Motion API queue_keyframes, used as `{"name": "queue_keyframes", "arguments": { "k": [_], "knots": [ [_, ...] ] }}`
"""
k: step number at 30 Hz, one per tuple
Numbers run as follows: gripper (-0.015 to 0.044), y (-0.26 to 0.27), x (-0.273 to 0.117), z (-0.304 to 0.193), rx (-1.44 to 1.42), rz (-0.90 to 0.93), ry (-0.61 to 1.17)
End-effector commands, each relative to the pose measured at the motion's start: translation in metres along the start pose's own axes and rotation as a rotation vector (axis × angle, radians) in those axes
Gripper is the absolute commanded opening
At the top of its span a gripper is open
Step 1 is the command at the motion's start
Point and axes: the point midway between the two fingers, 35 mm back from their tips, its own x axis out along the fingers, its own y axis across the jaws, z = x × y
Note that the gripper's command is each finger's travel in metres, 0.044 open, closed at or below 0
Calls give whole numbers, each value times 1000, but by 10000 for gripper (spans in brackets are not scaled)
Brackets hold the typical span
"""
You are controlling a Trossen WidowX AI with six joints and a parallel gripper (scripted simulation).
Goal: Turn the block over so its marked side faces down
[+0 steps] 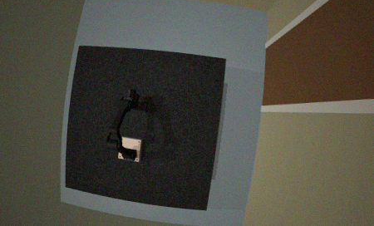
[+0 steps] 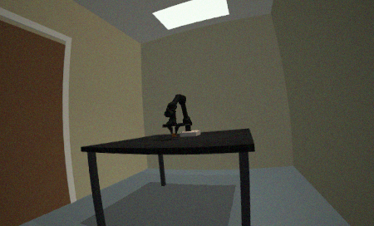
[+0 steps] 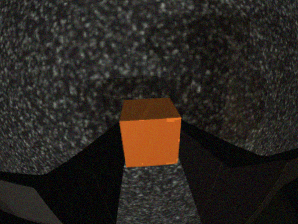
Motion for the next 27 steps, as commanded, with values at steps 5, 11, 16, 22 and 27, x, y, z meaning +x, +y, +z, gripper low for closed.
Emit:
{"name": "queue_keyframes", "arguments": {
  "k": [5, 11, 16, 22, 27],
  "knots": [
    [0, 0, 2, 3, 2, 3, -94],
    [0, 0, 6, 4, 2, 2, -183],
    [0, 0, 8, 4, 2, 2, -257],
    [0, 0, 9, 2, 2, 2, -346],
    [0, 0, 9, 0, 2, 2, -419]
  ]
}}
